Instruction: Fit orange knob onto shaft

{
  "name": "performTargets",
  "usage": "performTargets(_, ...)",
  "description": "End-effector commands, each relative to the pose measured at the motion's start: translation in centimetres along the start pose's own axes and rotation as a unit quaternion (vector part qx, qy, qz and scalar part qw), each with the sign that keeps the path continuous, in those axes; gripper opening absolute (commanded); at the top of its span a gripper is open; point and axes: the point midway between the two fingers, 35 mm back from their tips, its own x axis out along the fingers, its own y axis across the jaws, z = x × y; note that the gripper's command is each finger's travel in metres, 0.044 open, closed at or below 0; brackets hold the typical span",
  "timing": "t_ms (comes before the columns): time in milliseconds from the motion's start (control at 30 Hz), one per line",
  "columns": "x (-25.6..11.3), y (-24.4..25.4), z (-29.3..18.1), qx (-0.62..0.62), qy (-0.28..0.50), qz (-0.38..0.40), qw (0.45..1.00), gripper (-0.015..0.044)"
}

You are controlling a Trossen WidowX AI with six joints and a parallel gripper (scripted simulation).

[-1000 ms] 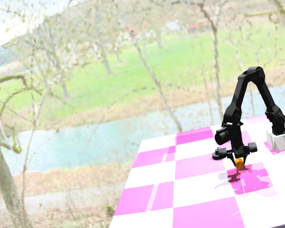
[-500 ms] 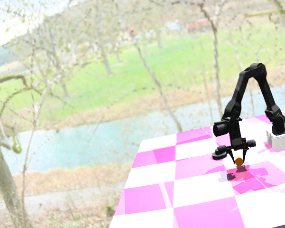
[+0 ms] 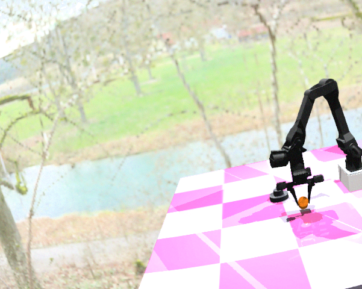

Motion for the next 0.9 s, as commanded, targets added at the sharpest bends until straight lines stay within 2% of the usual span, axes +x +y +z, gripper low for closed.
performTargets(0,-0.3,0.1,-0.4,-0.002,-0.029,-0.001,1.0,0.018)
performTargets(867,-1.2,0.1,-3.2,-0.003,-0.25,0.0,0.968,0.018)
